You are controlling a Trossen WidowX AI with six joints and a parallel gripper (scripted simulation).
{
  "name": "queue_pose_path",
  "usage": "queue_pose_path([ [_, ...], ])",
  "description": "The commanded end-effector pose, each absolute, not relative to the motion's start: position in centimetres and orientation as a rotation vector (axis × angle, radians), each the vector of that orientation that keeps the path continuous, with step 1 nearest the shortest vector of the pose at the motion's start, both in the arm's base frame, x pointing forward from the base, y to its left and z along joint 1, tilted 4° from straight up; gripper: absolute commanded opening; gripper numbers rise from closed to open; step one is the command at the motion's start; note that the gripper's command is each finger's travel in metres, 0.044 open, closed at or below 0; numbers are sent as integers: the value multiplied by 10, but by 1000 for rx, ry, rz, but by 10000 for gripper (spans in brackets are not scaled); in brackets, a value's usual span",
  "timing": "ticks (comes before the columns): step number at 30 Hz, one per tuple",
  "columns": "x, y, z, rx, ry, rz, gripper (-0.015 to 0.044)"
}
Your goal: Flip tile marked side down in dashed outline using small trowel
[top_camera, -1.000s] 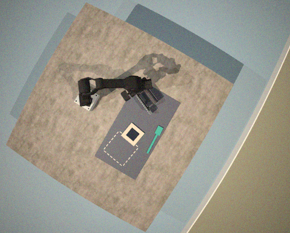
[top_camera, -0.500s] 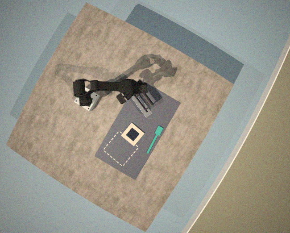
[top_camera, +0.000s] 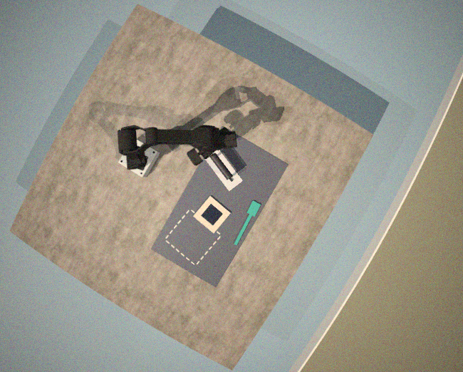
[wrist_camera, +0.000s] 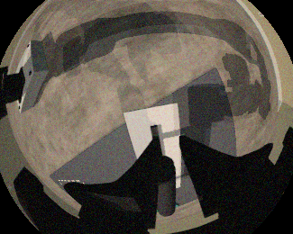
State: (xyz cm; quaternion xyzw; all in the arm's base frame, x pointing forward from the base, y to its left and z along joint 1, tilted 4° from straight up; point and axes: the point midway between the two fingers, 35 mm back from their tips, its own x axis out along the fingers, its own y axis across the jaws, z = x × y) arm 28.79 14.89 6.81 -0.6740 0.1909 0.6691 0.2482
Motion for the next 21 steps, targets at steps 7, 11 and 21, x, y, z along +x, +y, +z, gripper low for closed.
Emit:
queue_pose_path([
  [7,307,173,79,-1827,524,1818,100],
  [11,315,183,83,-1830,520,1819,100],
  [21,332,209,93,-1837,511,1820,100],
])
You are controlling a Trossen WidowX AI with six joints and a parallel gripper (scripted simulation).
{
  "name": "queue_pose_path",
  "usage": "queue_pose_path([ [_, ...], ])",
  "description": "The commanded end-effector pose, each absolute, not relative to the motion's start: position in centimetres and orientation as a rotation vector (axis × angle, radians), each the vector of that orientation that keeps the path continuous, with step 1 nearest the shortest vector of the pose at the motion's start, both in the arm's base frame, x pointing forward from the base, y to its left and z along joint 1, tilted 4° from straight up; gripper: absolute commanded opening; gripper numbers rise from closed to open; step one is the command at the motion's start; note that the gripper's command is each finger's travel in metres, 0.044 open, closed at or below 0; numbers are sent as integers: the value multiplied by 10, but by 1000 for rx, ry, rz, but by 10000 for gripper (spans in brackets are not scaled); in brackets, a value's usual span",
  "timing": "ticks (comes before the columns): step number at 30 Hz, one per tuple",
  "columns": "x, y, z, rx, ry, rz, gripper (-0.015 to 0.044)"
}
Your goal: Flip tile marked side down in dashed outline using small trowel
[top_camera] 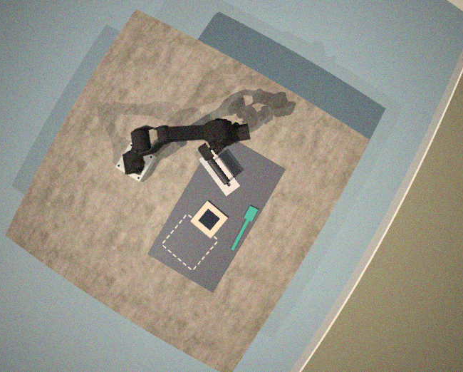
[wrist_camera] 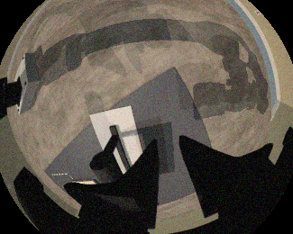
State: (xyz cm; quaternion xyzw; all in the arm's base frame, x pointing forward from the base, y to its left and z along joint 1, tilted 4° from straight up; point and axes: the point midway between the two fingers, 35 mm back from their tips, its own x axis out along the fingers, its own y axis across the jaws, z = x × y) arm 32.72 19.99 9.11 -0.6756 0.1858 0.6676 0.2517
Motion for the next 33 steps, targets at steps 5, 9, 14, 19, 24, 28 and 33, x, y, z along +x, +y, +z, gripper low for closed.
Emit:
queue_pose_path([
  [5,336,215,95,-1839,508,1820,100],
  [9,335,213,95,-1841,501,1818,100],
  [14,334,213,95,-1841,500,1821,100],
  [19,334,213,95,-1841,500,1821,21],
  [24,334,213,95,-1841,500,1821,0],
  [28,334,213,95,-1841,500,1821,0],
  [33,334,213,95,-1841,500,1821,0],
])
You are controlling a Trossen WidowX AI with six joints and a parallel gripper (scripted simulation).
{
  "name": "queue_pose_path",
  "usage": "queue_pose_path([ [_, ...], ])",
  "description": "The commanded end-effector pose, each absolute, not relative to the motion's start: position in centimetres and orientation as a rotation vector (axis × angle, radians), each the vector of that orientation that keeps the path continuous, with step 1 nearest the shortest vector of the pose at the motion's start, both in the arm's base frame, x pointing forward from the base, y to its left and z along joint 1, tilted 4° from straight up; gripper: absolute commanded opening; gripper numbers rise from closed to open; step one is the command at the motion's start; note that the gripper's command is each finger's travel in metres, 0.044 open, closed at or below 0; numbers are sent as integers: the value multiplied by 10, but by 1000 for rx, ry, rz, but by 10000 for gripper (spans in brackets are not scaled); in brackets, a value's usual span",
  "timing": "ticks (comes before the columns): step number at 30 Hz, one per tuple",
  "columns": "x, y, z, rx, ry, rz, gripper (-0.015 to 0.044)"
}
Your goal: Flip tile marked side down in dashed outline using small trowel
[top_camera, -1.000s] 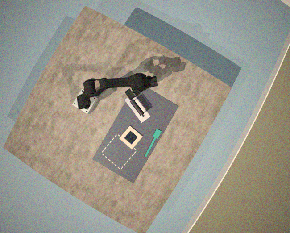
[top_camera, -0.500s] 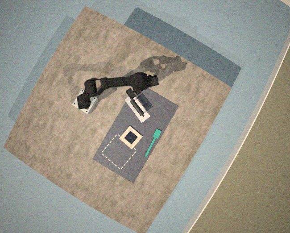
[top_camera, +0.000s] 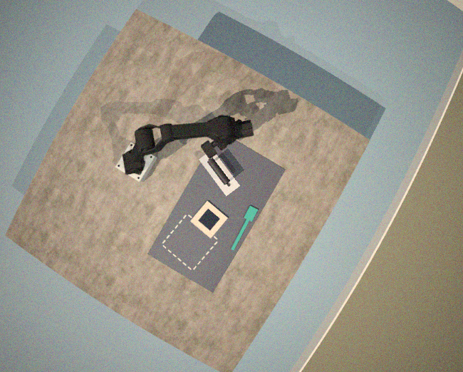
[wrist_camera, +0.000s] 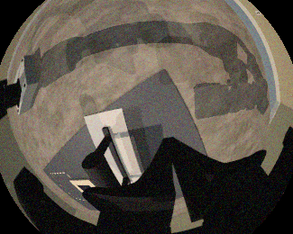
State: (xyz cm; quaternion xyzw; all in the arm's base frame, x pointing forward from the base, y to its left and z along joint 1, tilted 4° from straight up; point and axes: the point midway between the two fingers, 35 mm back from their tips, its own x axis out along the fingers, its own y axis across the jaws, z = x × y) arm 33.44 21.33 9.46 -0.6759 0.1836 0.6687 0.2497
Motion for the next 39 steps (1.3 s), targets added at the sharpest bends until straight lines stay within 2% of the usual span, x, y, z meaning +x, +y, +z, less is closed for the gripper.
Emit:
queue_pose_path([
  [1,334,213,95,-1841,500,1821,0],
  [2,334,213,95,-1841,500,1821,0],
  [6,334,213,95,-1841,500,1821,100],
  [27,334,213,95,-1841,500,1821,100],
  [31,334,213,95,-1841,500,1821,0],
  [39,334,213,95,-1841,500,1821,0],
])
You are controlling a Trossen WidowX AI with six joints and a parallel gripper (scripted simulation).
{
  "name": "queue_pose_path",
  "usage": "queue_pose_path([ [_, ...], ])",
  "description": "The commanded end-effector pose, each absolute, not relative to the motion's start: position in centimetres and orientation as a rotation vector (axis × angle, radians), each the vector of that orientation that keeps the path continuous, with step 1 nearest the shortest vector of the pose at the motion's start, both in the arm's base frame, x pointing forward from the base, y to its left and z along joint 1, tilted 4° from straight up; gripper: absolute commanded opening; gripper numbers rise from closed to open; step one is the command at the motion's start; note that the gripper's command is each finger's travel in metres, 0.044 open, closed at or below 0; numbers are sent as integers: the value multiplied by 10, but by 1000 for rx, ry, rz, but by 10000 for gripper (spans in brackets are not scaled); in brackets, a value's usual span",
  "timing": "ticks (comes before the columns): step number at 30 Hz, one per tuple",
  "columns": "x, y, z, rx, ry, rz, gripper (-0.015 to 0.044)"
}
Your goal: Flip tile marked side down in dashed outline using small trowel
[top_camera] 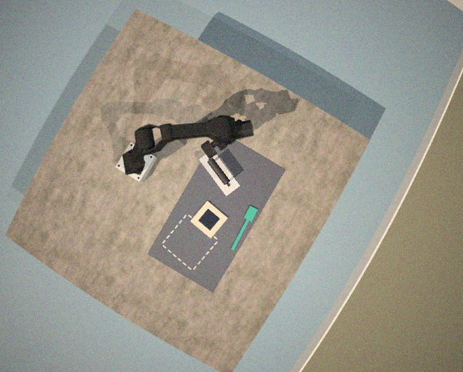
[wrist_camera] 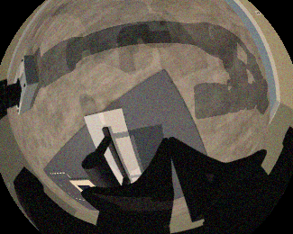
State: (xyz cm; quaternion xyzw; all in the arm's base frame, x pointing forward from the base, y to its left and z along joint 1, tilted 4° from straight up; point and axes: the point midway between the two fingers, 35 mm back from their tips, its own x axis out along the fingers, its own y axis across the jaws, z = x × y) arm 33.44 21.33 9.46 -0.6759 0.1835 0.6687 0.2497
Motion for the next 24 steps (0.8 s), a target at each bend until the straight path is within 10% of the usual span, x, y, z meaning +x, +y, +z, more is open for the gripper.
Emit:
queue_pose_path([
  [1,334,213,95,-1841,500,1821,0],
  [7,334,213,95,-1841,500,1821,0],
  [18,336,207,96,-1736,625,1730,270],
  [24,339,198,97,-1591,778,1602,270],
])
